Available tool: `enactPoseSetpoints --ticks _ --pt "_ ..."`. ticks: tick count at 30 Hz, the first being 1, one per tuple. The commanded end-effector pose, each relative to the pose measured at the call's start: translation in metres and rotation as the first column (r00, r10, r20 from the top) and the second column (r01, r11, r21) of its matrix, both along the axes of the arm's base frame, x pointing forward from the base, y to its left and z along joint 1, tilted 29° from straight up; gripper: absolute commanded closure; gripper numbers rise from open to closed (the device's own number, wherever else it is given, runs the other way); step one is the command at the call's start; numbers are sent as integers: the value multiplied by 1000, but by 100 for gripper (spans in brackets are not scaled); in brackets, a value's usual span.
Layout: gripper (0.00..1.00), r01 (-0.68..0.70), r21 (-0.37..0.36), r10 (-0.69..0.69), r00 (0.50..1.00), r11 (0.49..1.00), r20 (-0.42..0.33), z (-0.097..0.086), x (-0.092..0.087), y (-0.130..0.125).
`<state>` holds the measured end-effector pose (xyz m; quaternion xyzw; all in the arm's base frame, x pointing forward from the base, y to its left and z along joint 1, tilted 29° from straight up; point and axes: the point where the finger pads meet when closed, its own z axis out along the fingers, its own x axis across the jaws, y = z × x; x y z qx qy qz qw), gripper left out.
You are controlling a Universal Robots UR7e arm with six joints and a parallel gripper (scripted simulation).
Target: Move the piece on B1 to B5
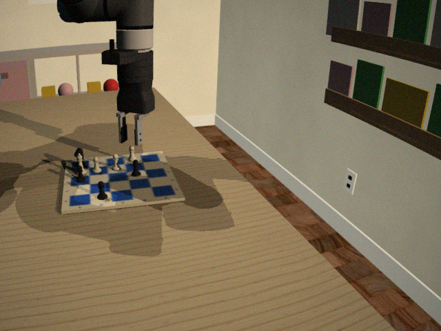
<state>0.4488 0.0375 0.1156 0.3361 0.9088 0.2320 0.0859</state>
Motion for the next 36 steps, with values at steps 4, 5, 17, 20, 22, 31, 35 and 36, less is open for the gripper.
enactPoseSetpoints --ticks 4,5,17,20,22,31,35,36 --pt "32 0 0 0 1000 1000 1 0 0 0" --pt "32 0 0 0 1000 1000 1 0 0 0" --pt "32 0 0 0 1000 1000 1 -12 5 5" --pt "32 0 0 0 1000 1000 1 -16 6 7" --pt "32 0 0 0 1000 1000 1 -20 7 8" --pt "32 0 0 0 1000 1000 1 -29 11 12" --pt "32 0 0 0 1000 1000 1 -29 11 12" --pt "32 0 0 0 1000 1000 1 -29 11 12"
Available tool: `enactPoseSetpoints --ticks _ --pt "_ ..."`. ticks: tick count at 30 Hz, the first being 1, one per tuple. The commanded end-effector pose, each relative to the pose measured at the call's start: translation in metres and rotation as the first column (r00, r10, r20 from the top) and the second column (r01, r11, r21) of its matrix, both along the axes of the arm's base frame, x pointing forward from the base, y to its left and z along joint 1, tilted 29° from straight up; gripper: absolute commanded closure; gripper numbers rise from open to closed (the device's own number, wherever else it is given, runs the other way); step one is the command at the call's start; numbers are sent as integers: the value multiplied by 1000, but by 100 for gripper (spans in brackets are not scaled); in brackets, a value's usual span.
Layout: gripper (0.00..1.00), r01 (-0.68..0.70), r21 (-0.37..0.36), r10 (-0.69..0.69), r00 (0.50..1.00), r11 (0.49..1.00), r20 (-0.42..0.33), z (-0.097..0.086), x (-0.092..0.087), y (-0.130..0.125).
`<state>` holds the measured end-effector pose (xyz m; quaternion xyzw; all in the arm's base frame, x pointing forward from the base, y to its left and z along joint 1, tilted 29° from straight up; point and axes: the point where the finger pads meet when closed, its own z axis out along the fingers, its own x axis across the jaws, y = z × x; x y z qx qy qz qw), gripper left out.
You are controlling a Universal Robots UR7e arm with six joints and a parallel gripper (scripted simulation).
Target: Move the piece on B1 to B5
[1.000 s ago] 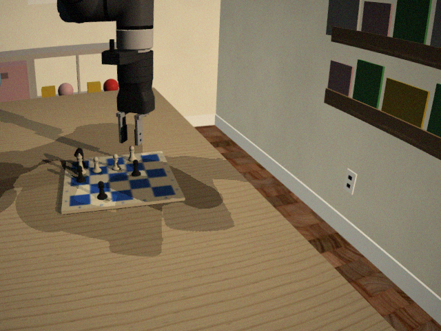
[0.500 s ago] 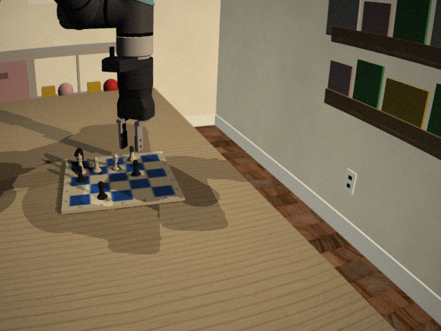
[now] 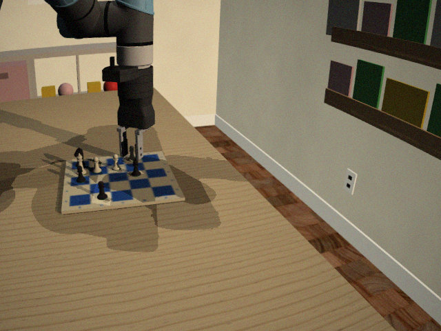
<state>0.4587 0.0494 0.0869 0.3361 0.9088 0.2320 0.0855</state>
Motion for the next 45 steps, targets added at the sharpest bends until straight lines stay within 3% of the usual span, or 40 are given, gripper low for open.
enactPoseSetpoints --ticks 1,34,35,45 --pt "32 0 -1 0 1000 1000 2 0 1 0" --pt "32 0 -1 0 1000 1000 2 0 1 0" --pt "100 0 -1 0 1000 1000 2 0 1 0" --pt "100 0 -1 0 1000 1000 2 0 1 0"
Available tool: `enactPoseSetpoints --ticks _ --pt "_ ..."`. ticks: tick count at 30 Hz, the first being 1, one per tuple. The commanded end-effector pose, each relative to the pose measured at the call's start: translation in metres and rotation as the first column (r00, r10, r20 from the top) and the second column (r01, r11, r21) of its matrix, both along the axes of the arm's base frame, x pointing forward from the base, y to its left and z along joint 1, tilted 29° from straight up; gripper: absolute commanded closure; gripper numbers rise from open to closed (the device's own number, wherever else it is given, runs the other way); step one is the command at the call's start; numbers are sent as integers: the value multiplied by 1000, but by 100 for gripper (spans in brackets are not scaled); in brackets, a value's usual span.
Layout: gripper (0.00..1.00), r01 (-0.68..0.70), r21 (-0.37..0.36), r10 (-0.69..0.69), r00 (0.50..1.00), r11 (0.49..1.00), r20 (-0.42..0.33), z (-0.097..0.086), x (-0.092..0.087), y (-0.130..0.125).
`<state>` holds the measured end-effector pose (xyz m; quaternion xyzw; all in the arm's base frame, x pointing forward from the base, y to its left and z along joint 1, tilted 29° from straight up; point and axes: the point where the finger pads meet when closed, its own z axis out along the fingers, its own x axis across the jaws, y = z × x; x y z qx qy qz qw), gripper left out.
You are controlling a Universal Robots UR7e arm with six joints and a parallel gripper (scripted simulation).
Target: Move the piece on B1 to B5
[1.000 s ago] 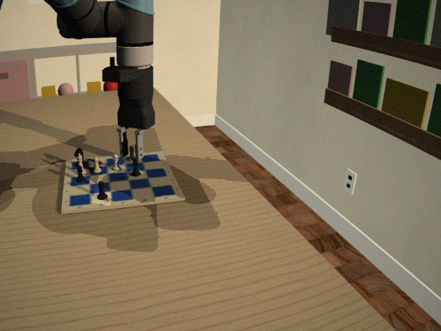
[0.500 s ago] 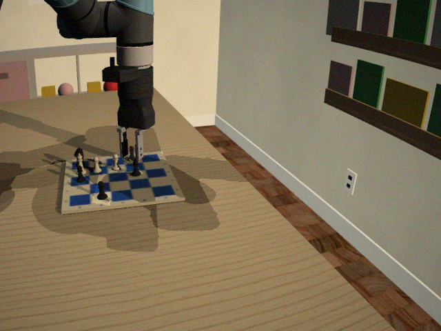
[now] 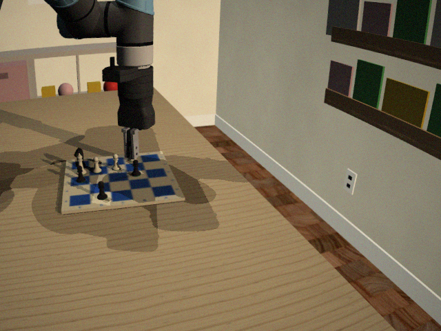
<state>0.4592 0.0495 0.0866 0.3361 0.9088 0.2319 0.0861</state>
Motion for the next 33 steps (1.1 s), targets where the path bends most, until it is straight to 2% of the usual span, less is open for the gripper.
enactPoseSetpoints --ticks 1,26,33 --pt "100 0 0 0 1000 1000 1 0 0 0" --pt "100 0 0 0 1000 1000 1 1 0 0" --pt "100 0 0 0 1000 1000 1 13 -4 -5"
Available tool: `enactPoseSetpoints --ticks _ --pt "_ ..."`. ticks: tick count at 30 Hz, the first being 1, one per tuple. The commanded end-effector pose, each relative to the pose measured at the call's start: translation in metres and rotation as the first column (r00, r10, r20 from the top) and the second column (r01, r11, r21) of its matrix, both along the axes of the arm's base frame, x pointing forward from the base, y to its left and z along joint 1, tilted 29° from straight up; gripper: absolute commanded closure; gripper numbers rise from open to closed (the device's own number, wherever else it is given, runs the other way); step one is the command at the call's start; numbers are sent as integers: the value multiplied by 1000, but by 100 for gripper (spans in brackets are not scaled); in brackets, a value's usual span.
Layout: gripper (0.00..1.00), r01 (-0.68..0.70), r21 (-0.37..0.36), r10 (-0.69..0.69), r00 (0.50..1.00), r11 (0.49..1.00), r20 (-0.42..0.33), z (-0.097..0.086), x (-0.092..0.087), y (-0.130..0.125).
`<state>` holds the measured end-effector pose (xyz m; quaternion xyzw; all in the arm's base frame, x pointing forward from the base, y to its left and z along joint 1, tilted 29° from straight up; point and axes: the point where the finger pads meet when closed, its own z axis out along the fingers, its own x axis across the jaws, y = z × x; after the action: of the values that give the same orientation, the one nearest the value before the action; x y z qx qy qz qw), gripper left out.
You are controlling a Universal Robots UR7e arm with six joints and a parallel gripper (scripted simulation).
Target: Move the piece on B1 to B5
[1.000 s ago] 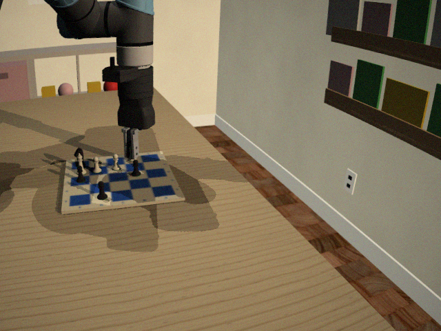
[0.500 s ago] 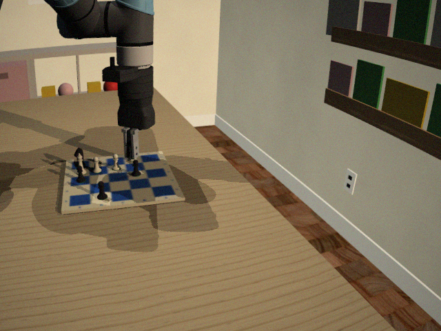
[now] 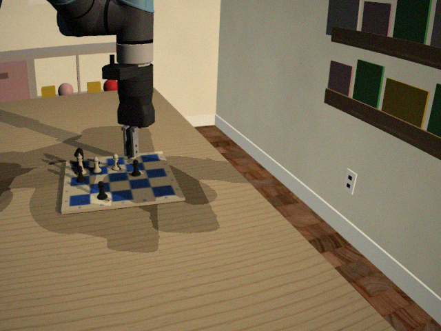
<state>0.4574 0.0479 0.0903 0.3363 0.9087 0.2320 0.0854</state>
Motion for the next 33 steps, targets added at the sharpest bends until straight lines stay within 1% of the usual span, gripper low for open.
enactPoseSetpoints --ticks 1,4,6,14,19,21,26,33 --pt "100 0 -1 0 1000 1000 2 12 -4 -5" --pt "100 0 -1 0 1000 1000 2 24 -8 -10" --pt "100 0 -1 0 1000 1000 2 24 -8 -10" --pt "100 0 -1 0 1000 1000 2 60 -21 -25" --pt "100 0 -1 0 1000 1000 2 77 -27 -32" --pt "100 0 -1 0 1000 1000 2 81 -28 -33" --pt "100 0 -1 0 1000 1000 2 84 -29 -35" --pt "100 0 -1 0 1000 1000 2 84 -29 -35"
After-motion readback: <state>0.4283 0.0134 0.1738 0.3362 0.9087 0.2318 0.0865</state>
